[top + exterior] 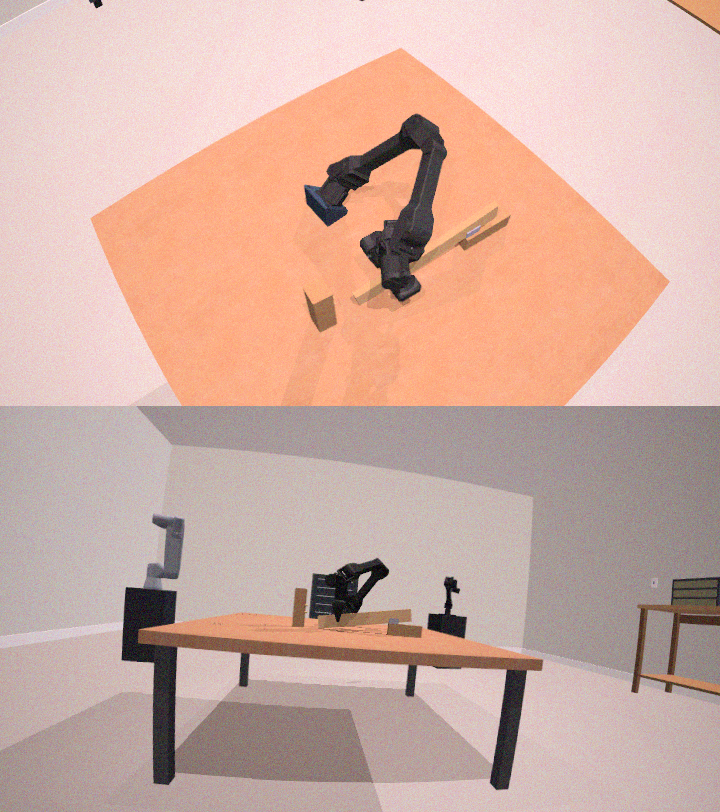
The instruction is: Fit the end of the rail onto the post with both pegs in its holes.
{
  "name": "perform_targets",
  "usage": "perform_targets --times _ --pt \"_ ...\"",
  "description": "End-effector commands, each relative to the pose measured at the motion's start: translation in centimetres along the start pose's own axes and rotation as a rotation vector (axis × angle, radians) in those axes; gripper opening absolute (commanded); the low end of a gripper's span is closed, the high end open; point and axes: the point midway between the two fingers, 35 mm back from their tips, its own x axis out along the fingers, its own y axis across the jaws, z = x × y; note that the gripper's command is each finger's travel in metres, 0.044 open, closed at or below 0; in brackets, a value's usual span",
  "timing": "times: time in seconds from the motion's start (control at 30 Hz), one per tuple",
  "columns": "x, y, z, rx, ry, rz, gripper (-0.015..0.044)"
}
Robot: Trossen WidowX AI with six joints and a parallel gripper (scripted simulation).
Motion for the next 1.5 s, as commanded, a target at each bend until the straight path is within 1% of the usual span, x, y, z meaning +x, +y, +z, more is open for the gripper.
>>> perform_targets --times 0.0,0.23,0.7,0.93,0.97,1.47 --pt "0.62 0.14 0.1 0.007 -0.005 0.001 0.044" --pt "1.46 0.27 0.16 0.007 -0.006 0.001 0.044" --pt "1.46 0.27 0.16 0.007 -0.006 0.001 0.0072" --pt "1.46 0.27 0.16 0.007 -0.006 0.001 0.0026" --pt "1.46 0.27 0.16 0.007 -0.006 0.001 0.0" --pt "1.28 0.28 0.1 0.007 -0.006 0.001 0.0"
